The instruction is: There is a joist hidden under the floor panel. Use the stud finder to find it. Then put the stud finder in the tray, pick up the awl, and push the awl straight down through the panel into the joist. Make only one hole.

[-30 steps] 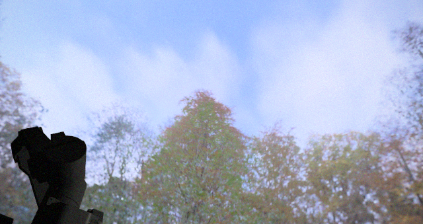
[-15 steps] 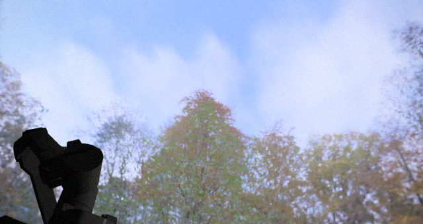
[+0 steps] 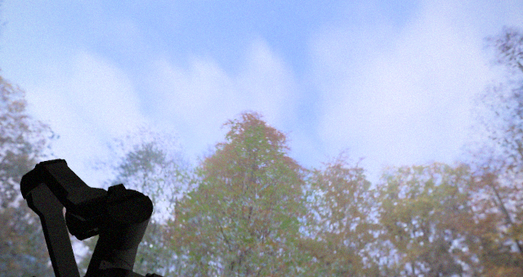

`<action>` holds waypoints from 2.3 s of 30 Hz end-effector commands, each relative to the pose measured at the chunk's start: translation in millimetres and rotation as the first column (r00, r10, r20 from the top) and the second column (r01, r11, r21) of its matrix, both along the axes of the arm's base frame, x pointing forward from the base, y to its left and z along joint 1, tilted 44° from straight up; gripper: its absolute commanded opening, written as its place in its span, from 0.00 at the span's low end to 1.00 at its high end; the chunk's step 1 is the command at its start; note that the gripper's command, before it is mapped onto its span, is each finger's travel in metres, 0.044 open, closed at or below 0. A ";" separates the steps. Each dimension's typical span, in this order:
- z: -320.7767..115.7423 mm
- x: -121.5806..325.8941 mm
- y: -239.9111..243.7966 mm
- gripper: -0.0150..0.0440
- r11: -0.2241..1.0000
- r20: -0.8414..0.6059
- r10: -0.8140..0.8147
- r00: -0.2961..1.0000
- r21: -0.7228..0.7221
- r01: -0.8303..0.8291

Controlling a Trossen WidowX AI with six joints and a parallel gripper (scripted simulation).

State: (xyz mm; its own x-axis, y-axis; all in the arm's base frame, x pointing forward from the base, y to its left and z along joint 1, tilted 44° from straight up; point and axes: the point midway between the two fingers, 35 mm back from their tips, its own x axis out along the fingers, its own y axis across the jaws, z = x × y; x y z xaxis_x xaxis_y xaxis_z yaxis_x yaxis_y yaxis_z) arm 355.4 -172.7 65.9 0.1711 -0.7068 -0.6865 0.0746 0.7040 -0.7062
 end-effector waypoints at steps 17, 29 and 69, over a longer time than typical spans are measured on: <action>-32.2 2.7 32.1 0.25 1.000 -0.005 0.008 1.000 0.012 -0.007; -48.5 4.2 48.8 0.25 1.000 -0.004 0.008 1.000 0.013 -0.007; -102.4 9.1 104.4 0.25 1.000 -0.004 0.008 1.000 0.016 -0.008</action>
State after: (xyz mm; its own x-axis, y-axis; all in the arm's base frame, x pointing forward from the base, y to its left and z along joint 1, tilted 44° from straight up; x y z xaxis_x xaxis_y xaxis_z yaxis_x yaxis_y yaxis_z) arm 364.2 -76.6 -28.3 0.1736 -0.7026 -0.6901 0.0729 0.7080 -0.7025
